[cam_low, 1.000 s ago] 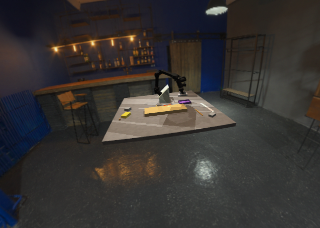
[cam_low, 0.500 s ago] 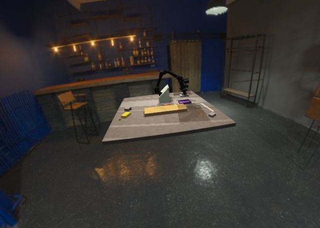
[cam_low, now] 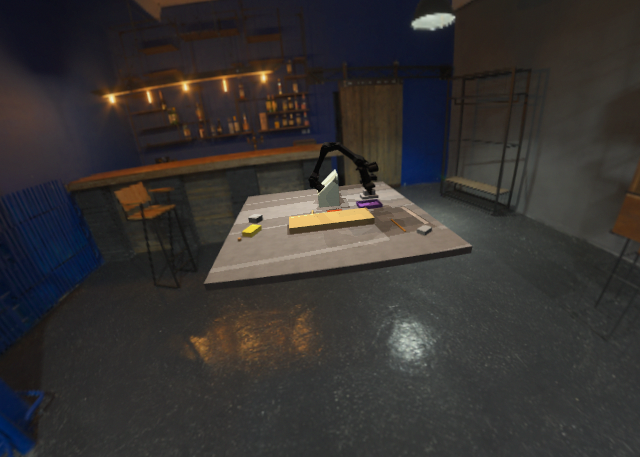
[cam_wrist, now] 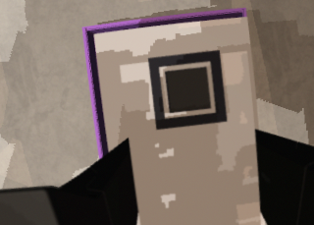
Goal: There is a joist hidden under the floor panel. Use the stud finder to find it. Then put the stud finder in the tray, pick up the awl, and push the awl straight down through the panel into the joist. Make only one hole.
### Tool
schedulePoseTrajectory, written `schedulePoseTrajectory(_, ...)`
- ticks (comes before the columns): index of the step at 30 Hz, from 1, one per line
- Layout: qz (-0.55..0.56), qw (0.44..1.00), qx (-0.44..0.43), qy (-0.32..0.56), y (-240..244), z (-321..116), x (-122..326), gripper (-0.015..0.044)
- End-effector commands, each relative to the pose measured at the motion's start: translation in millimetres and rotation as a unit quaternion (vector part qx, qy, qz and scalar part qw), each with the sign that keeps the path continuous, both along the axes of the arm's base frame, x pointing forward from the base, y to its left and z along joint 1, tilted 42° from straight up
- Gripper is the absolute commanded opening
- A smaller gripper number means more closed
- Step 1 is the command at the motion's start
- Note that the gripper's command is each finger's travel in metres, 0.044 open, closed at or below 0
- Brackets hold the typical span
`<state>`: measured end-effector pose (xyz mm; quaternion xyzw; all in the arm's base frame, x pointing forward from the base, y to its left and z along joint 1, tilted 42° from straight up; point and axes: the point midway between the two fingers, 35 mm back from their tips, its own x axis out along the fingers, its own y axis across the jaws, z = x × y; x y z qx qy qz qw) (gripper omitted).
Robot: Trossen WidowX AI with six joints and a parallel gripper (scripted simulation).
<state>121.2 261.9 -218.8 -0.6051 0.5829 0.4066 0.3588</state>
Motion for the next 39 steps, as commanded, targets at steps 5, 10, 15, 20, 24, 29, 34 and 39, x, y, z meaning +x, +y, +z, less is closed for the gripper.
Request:
schedulePoseTrajectory(5,0.002,1.0,0.002,-0.002,-13,-17,1,0.0)
schedulePoseTrajectory(10,0.002,1.0,0.002,-0.002,-23,-27,1,0.0)
schedulePoseTrajectory(15,0.002,1.0,0.002,-0.002,-30,-34,1,0.0)
schedulePoseTrajectory(20,0.002,1.0,0.002,-0.002,-34,-38,1,0.0)
schedulePoseTrajectory(24,0.002,1.0,0.002,-0.002,-38,-43,1,0.0)
schedulePoseTrajectory(29,0.002,1.0,0.002,-0.002,-41,-46,1,0.0)
schedulePoseTrajectory(34,0.0,1.0,0.0,-0.001,-40,-45,1,0.0131)
schedulePoseTrajectory(39,0.0,1.0,0.0,-0.001,-40,-45,1,0.0263)
